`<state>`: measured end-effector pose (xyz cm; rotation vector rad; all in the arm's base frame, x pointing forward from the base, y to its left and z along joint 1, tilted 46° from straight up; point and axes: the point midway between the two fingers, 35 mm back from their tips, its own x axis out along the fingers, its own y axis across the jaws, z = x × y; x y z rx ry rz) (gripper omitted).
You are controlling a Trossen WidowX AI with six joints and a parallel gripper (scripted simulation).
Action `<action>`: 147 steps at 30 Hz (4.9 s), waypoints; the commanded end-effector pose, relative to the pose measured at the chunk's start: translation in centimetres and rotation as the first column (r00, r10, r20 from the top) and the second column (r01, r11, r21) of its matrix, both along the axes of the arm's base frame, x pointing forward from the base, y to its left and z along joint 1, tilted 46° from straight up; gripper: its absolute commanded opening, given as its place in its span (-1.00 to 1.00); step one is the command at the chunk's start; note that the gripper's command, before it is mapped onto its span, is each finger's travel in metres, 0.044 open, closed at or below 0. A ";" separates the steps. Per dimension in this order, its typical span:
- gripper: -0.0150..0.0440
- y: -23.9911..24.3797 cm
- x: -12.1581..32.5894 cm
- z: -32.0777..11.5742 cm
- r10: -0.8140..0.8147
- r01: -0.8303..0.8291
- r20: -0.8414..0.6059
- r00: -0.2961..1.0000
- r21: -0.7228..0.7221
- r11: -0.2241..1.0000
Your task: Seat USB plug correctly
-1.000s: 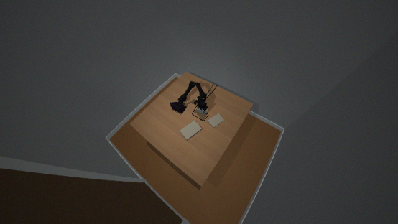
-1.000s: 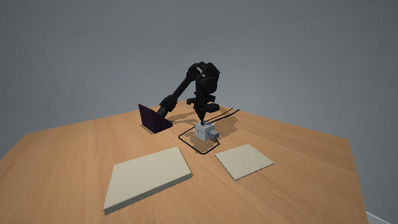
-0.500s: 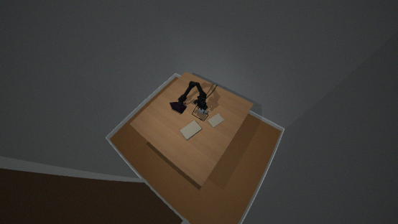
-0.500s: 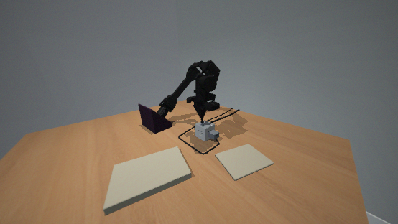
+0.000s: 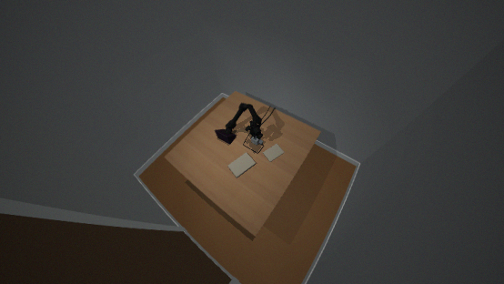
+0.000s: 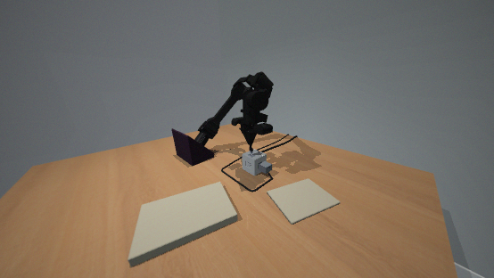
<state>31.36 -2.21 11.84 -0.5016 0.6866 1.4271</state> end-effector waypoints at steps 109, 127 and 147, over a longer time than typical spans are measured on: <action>-0.49 -0.6 0.0 0.6 -0.447 0.470 -0.485 -0.752 -0.869 0.155; -0.49 -0.6 0.0 0.6 -0.158 0.184 -0.190 -0.969 -0.982 0.050; -0.49 -0.6 0.0 0.6 0.013 0.013 -0.013 -1.000 -0.999 0.035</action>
